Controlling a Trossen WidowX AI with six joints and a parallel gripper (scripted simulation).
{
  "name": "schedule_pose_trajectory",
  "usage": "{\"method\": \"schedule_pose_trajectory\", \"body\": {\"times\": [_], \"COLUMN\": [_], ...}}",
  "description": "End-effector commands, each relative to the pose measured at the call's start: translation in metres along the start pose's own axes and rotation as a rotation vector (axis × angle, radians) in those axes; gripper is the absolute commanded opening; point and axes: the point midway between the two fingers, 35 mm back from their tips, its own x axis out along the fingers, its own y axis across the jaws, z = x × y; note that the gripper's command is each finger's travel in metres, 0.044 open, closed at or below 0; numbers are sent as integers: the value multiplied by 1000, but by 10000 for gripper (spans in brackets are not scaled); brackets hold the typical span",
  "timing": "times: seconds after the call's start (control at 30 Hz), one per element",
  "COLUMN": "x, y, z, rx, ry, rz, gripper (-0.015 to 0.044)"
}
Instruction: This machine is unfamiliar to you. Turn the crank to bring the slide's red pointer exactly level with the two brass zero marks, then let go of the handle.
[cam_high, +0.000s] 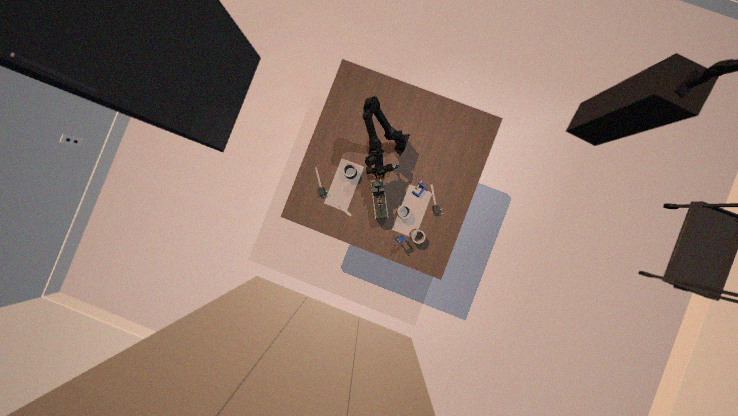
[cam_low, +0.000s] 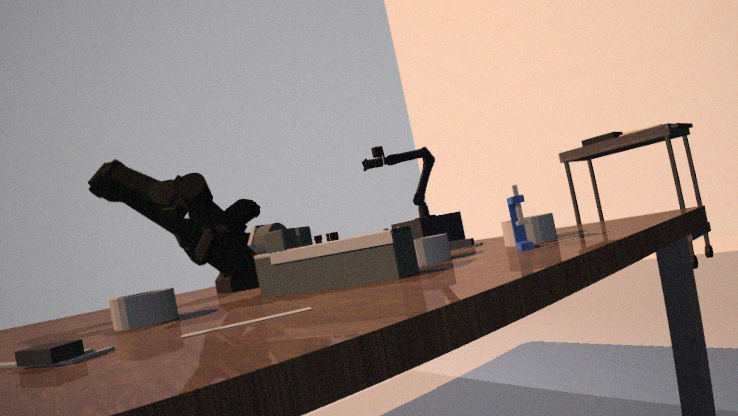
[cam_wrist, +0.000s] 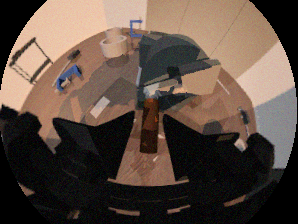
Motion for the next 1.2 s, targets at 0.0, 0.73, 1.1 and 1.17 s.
{"method": "schedule_pose_trajectory", "body": {"times": [0.0,0.73,1.1,1.17], "x": [0,-9,-21,-23], "y": [0,7,5,4], "z": [1,9,21,23], "rx": [-4,-3,-3,-2], "ry": [-5,-5,-5,-5], "rz": [2,3,3,3], "gripper": [99,0,0,0]}}
